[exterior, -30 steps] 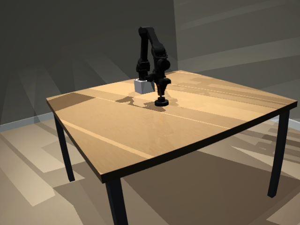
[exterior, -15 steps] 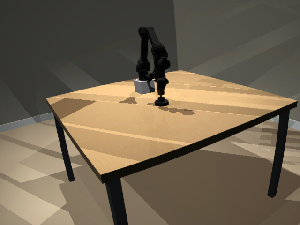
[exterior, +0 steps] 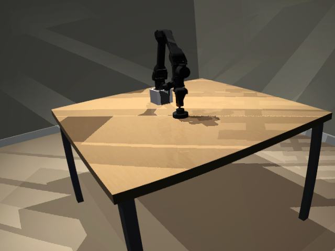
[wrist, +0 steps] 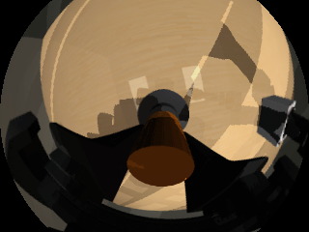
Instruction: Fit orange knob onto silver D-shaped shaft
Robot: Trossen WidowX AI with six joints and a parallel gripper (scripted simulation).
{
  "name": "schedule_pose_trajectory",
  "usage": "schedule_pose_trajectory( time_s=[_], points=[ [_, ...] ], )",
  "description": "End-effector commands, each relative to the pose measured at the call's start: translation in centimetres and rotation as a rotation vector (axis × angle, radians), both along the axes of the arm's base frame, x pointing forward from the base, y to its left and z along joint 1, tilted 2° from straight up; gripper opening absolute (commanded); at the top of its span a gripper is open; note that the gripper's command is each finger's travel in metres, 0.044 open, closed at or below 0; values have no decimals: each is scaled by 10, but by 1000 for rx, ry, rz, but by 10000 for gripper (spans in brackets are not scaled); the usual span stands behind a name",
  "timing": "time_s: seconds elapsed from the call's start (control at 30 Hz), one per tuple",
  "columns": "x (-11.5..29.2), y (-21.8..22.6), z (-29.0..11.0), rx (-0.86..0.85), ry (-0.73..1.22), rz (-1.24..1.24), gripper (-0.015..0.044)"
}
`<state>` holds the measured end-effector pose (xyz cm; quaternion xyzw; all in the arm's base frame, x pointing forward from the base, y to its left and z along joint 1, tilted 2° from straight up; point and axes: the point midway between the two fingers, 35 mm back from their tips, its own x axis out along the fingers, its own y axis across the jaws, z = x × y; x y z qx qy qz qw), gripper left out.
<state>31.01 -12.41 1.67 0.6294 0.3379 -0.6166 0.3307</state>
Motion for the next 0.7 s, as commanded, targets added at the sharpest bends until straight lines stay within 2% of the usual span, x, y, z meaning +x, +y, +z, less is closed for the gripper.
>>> schedule_pose_trajectory(
  time_s=[0.0,0.4,0.67],
  points=[
    [0,-1,0,-4,0,-3,0],
    [1,-1,5,-4,0,-12,0],
    [2,-1,2,-1,3,-213,0]
  ],
)
